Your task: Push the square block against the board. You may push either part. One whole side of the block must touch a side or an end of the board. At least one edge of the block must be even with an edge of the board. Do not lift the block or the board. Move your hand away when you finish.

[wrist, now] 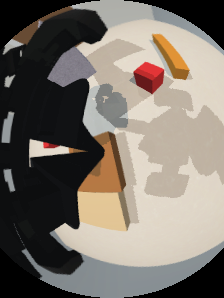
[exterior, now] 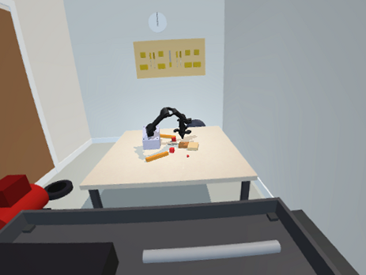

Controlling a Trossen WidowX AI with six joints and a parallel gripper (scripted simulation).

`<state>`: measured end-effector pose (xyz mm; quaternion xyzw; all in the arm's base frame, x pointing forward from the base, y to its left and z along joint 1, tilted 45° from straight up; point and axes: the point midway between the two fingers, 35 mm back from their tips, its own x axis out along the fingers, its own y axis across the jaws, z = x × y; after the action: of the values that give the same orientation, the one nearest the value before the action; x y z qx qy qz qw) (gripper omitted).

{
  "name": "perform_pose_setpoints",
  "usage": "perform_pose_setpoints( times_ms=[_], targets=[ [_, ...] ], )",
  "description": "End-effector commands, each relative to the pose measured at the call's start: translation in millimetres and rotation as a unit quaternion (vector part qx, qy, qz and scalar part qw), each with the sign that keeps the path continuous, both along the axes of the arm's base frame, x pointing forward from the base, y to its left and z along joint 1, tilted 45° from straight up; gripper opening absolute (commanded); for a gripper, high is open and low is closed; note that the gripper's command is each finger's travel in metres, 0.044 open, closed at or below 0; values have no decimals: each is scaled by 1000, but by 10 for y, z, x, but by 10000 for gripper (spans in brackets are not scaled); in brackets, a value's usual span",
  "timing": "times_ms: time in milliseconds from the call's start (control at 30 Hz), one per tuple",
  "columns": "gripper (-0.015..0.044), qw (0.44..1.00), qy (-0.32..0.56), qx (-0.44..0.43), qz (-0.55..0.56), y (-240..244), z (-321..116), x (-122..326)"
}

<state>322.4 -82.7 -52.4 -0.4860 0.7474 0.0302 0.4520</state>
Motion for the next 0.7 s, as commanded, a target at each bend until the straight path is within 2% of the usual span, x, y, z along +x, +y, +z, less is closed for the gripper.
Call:
perform_pose_setpoints(
  times_ms=[0,267,400,533,667],
  targets=[
    [0,998,40,8,40,46,-64,81],
    [0,984,126,23,127,121,-184,251],
    [0,984,126,23,127,99,-207,249],
    [0,983,129,22,129,-248,-553,190],
    [0,983,129,22,129,-271,-571,183]
  ],
)
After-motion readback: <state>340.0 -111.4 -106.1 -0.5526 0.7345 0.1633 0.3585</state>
